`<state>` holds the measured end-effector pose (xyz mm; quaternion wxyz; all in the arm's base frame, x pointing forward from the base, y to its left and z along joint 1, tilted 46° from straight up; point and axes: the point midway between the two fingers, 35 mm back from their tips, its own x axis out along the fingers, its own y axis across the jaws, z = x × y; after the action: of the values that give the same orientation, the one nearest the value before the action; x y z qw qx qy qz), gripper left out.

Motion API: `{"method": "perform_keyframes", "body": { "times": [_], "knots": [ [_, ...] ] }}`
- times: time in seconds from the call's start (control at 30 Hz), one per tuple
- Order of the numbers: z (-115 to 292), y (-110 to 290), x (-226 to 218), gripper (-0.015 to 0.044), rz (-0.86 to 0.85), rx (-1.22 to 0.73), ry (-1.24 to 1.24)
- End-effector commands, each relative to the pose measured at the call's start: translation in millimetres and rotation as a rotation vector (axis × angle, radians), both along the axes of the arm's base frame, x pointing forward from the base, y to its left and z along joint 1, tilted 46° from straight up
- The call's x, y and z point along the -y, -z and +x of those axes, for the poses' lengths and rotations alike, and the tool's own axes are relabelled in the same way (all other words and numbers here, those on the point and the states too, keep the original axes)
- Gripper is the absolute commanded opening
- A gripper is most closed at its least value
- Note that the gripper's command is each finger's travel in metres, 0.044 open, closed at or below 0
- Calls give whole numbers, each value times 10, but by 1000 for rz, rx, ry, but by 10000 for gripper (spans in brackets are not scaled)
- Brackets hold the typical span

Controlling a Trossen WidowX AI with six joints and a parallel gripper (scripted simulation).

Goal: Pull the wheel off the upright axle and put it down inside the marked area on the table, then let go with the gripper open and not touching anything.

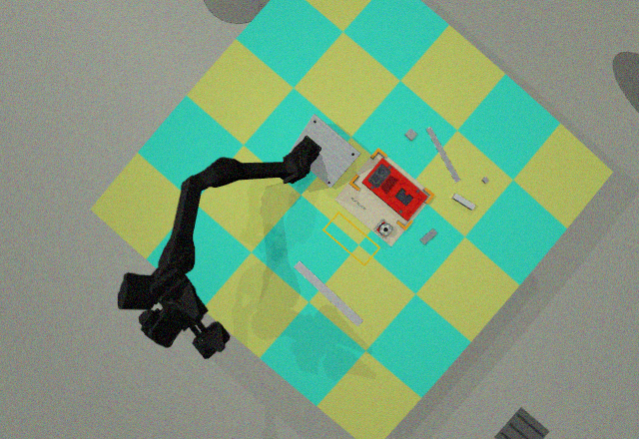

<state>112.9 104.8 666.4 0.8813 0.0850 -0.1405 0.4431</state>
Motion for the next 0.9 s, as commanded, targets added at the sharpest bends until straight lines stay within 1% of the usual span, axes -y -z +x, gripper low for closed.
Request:
{"method": "perform_keyframes", "body": {
  "times": [0.0,0.1,0.3,0.4,0.5,0.67,0.87],
  "knots": [
    [12,1,5,374,4,-4,0],
    [194,18,81,300,62,-63,7],
    [1034,244,372,300,304,-338,60],
    [1167,281,364,300,343,-351,66],
    [1448,432,425,300,416,-454,92],
    [1914,773,505,300,532,-647,146],
    [2535,1521,471,300,677,-982,229]
  ]
}}
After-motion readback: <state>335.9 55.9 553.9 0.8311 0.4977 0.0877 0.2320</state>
